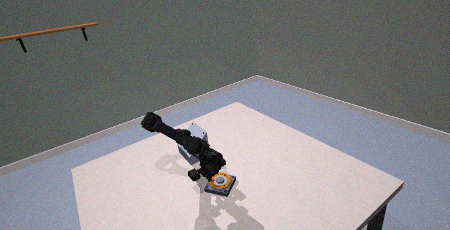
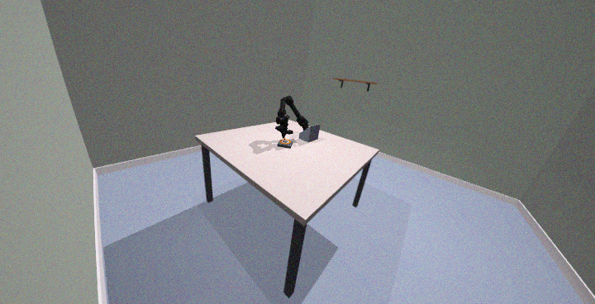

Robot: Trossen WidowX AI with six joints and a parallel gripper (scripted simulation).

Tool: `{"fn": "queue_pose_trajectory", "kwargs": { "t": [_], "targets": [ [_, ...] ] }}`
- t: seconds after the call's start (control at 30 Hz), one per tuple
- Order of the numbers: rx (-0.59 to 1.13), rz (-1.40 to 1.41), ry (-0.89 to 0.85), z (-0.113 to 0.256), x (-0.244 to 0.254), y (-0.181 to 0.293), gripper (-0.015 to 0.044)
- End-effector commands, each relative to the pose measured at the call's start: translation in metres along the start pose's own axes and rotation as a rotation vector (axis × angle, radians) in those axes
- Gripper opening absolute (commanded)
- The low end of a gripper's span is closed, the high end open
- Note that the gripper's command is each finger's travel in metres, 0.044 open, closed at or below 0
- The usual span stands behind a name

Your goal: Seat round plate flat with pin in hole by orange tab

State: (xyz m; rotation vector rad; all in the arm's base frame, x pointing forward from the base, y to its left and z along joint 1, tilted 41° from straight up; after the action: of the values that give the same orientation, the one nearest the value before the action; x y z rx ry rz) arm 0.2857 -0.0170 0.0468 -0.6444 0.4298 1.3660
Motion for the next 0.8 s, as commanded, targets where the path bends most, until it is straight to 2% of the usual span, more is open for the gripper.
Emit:
{"fn": "queue_pose_trajectory", "kwargs": {
  "t": [0.0,0.63,0.77],
  "targets": [
    [0.009,0.0,-0.001,-0.001,0.001,0.007,0.0],
    [0.009,0.0,-0.001,-0.002,0.007,0.019,0.0],
    [0.009,0.0,-0.002,0.01,0.007,0.018,0.0]
  ]
}}
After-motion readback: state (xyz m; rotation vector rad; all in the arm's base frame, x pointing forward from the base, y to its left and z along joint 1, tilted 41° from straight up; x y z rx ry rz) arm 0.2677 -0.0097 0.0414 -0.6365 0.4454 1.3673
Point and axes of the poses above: the point midway between the two fingers, 35 mm back from their tips, its own z axis back along the fingers, its own x axis across the jaws, y = z × x, the point moved 3 cm from there along z, back along the fingers, and after that the axes turned 14 degrees about -z, right-handed, at the moved point
